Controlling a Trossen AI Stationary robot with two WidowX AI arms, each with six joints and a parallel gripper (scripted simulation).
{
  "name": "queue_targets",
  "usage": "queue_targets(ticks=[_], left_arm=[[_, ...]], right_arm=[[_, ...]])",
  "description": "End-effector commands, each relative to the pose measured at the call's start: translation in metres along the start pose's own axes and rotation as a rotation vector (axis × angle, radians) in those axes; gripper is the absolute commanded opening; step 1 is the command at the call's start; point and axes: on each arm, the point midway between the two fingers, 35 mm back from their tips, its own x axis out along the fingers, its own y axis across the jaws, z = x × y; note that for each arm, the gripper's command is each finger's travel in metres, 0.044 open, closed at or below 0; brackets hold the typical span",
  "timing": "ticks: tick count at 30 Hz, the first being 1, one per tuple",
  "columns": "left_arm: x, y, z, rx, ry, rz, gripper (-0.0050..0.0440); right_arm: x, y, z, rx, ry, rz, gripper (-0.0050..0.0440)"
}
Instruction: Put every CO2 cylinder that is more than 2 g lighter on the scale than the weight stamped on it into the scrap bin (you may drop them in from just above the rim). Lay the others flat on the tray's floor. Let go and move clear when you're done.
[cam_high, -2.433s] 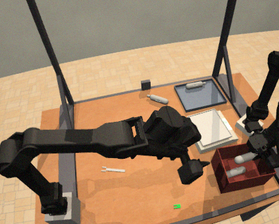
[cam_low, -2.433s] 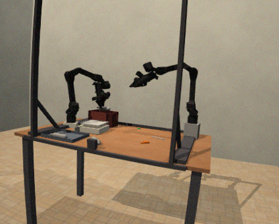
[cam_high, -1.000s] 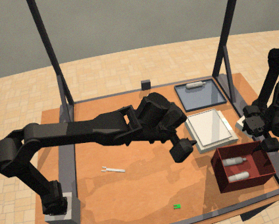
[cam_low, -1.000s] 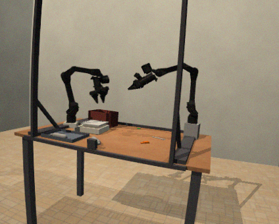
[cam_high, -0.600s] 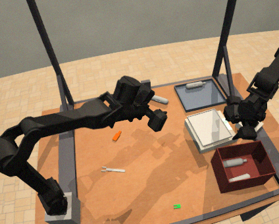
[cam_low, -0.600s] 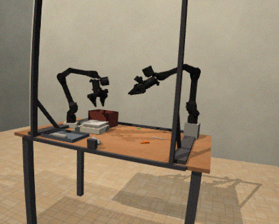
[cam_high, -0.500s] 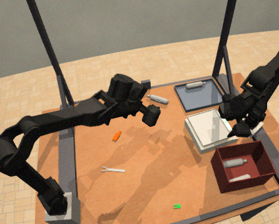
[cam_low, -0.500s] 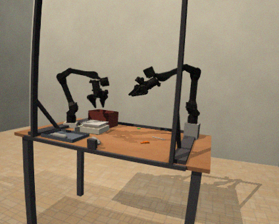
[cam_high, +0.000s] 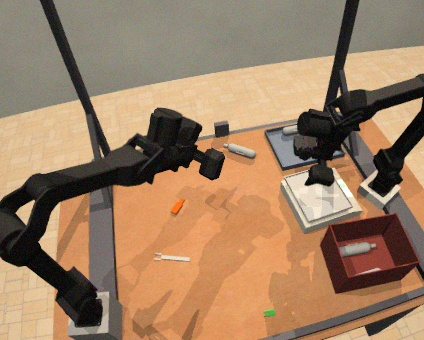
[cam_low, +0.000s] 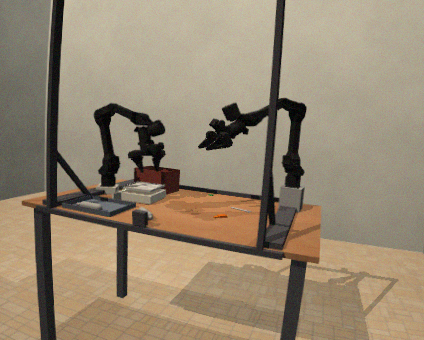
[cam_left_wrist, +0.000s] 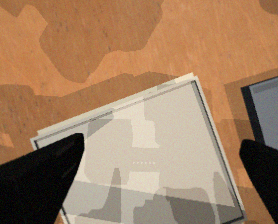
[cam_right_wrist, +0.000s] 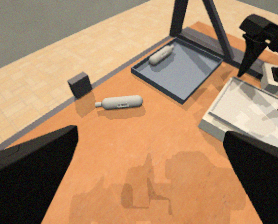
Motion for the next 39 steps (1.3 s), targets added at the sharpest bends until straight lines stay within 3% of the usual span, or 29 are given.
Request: queue_targets(ticks=[1,8,10,15,18,39], left_arm=[[0.022,-0.044,0.052,0.073,-0.034,-0.008,0.0440],[0.052,-0.110,0.103,0.175,-0.065,-0.048,0.0440],[0.052,-0.110,0.103,0.175,-0.065,-0.048,0.0440],[0.077,-0.165,0.139,0.252,-0.087,-0.079,0.0440],[0.093,-0.184,0.149,0.279,-0.076,-0.087,0.0440],[0.100,-0.189,0.151,0.287,-0.067,-0.091,0.0440]], right_arm=[[-0.007,0.007,0.007,-0.007,-0.027,0.008,0.0440],[-0.008,0.009,0.007,-0.010,-0.030,0.013,0.0440],[-0.008,0.009,0.007,-0.010,-0.030,0.013,0.0440],[-0.007,0.009,0.006,-0.010,-0.027,0.013,0.0440],[-0.007,0.009,0.007,-0.010,-0.028,0.013,0.0440],[-0.005,0.008,0.008,-0.009,-0.026,0.011,0.0440]])
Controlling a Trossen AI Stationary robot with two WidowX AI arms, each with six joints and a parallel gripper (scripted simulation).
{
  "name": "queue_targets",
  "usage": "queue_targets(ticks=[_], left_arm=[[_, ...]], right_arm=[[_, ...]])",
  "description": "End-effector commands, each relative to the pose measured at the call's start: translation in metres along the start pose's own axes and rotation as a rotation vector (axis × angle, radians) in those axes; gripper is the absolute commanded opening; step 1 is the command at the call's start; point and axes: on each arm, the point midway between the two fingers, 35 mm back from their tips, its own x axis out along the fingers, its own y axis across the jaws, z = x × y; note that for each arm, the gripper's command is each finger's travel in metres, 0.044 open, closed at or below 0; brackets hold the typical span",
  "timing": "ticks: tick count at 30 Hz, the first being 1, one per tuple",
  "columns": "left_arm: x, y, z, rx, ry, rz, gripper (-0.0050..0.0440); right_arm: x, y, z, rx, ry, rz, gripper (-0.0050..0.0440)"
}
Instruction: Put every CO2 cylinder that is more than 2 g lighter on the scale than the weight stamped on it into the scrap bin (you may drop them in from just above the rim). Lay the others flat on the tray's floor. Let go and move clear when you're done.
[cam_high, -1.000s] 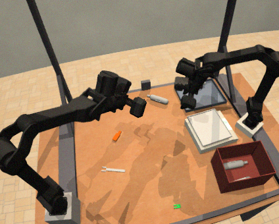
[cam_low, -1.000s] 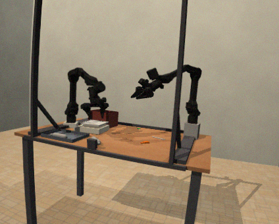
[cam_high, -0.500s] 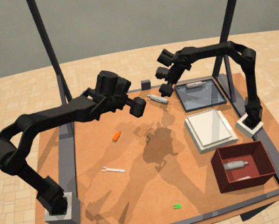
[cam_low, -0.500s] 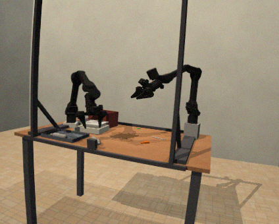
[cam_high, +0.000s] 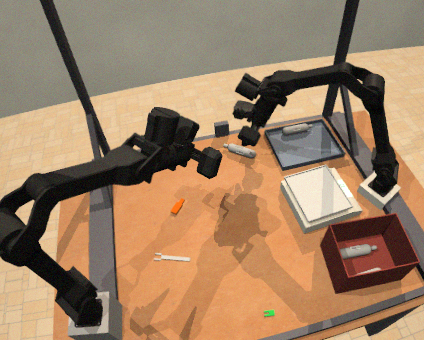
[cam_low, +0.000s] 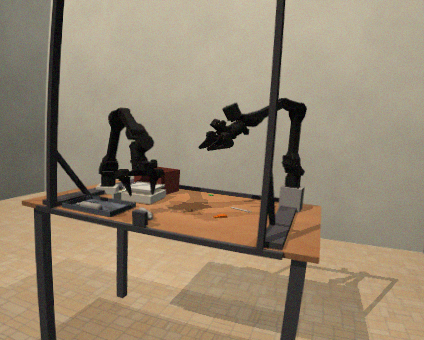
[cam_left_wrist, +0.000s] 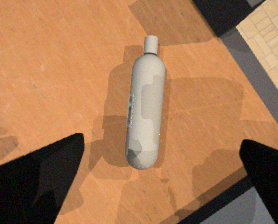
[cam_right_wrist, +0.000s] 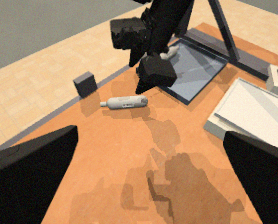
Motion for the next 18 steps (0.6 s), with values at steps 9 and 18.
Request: queue_targets(ticks=[9,18], left_arm=[[-0.009,0.000,0.007,-0.002,-0.026,-0.001,0.0416],[0.018,0.005,0.024,0.025,0.021,-0.011,0.0254]], right_arm=[[-0.005,0.000,0.009,0.001,-0.024,-0.004,0.0440],[-0.005,0.000,0.009,0.001,-0.024,-0.004,0.0440]])
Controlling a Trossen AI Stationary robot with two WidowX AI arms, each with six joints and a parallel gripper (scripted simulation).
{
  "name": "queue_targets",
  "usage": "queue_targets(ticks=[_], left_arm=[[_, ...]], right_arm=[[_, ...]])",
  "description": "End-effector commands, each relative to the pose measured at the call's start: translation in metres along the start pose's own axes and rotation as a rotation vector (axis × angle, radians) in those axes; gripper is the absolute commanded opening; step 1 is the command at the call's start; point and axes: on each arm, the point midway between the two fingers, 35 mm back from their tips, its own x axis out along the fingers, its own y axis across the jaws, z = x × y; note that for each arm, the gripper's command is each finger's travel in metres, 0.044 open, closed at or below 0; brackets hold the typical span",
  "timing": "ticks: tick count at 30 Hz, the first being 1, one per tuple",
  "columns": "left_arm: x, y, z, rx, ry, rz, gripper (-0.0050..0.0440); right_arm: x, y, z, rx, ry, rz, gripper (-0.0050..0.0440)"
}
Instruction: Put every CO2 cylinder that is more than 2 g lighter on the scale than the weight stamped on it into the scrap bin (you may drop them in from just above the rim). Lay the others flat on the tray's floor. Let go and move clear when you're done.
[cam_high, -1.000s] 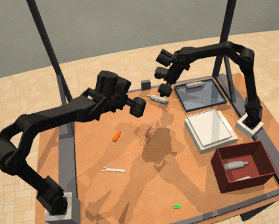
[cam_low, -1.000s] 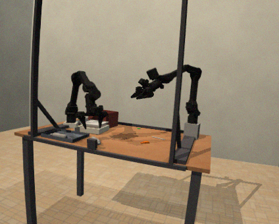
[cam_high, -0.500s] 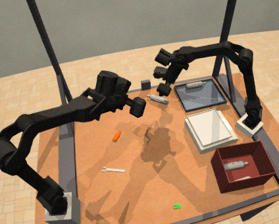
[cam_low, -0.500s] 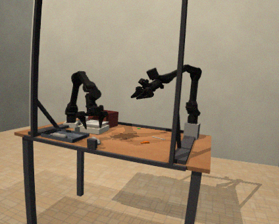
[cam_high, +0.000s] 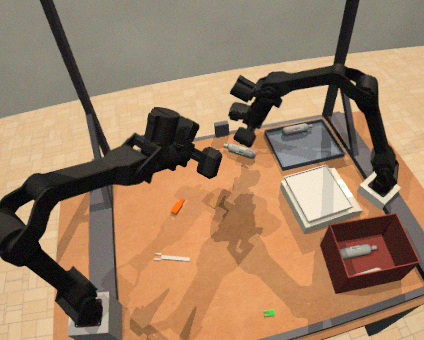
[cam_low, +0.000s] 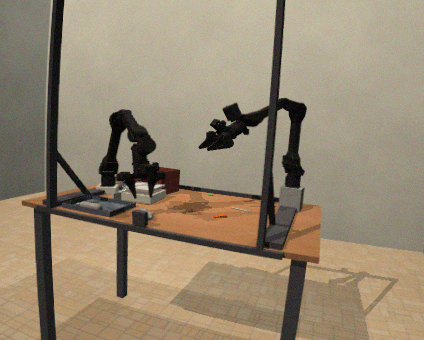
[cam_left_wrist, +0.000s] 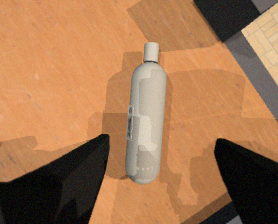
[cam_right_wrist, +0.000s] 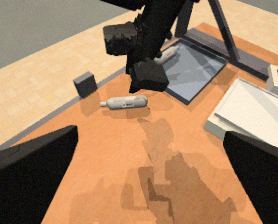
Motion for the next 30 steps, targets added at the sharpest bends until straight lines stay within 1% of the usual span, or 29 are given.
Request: queue_targets(ticks=[1,2,4,7,12,21,22,30], left_arm=[[0.009,0.005,0.019,0.019,0.007,-0.006,0.0254],[0.013,0.006,0.022,0.024,0.015,-0.007,0.0254],[0.013,0.006,0.022,0.024,0.015,-0.007,0.0254],[0.022,0.007,0.028,0.033,0.030,-0.010,0.0254],[0.028,0.008,0.033,0.041,0.042,-0.010,0.0254],[0.035,0.008,0.034,0.042,0.042,-0.010,0.0254],[0.039,0.008,0.030,0.041,0.054,-0.010,0.0254],[0.051,0.008,0.029,0.041,0.052,-0.010,0.0254]], right_arm=[[-0.005,0.000,0.009,0.001,-0.024,-0.004,0.0440],[-0.005,0.000,0.009,0.001,-0.024,-0.004,0.0440],[-0.005,0.000,0.009,0.001,-0.024,-0.004,0.0440],[-0.005,0.000,0.009,0.001,-0.024,-0.004,0.0440],[-0.005,0.000,0.009,0.001,-0.024,-0.004,0.0440],[-0.005,0.000,0.009,0.001,-0.024,-0.004,0.0440],[-0.005,0.000,0.009,0.001,-0.024,-0.004,0.0440],[-0.005,0.000,0.009,0.001,-0.024,-0.004,0.0440]])
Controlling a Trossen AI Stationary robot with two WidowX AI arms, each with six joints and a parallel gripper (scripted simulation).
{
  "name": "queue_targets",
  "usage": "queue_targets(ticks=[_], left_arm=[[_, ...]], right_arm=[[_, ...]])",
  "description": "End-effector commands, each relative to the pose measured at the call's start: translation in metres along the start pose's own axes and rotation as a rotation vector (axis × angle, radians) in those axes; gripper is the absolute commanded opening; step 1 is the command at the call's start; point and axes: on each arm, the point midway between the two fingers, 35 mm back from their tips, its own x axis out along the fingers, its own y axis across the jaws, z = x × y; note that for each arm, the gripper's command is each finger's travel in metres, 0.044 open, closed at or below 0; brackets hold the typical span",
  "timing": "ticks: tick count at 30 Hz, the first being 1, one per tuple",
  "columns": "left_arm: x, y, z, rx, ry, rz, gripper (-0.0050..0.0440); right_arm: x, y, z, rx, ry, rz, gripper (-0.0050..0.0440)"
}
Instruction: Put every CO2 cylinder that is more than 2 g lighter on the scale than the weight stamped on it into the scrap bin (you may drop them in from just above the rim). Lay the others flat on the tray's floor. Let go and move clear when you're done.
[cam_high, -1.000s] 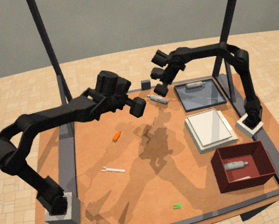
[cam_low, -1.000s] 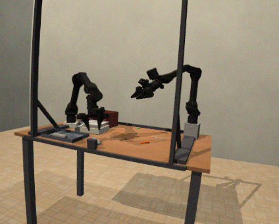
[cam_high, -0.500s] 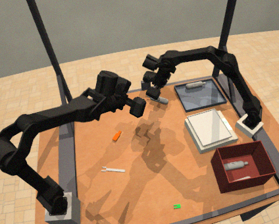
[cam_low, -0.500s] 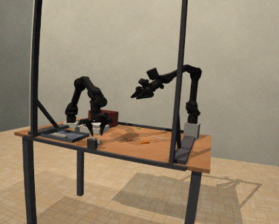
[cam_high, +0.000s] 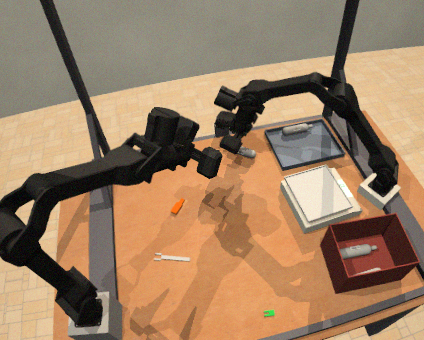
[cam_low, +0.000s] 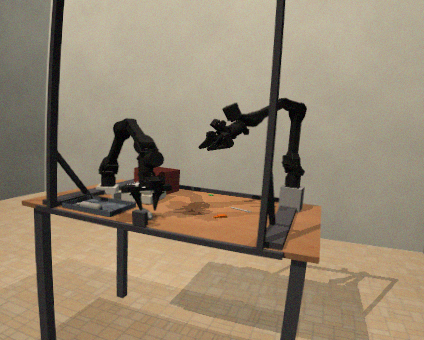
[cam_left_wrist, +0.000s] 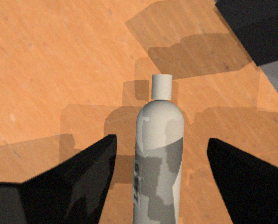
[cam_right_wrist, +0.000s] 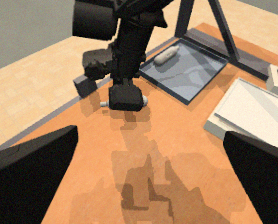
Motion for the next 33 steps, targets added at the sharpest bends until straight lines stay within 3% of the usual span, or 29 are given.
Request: queue_targets(ticks=[1,19,23,27,33], left_arm=[[0.000,0.001,0.007,0.004,-0.025,0.000,0.0254],[0.015,0.000,0.007,0.003,-0.025,0.000,0.0254],[0.015,0.000,0.007,0.003,-0.024,0.000,0.0194],[0.007,0.001,0.011,0.002,-0.041,0.002,0.0194],[0.007,0.001,0.011,0.002,-0.041,0.002,0.0154]], right_arm=[[-0.005,0.000,0.009,0.001,-0.024,-0.004,0.0440],[-0.005,0.000,0.009,0.001,-0.024,-0.004,0.0440],[-0.005,0.000,0.009,0.001,-0.024,-0.004,0.0440],[-0.005,0.000,0.009,0.001,-0.024,-0.004,0.0440],[-0.005,0.000,0.009,0.001,-0.024,-0.004,0.0440]])
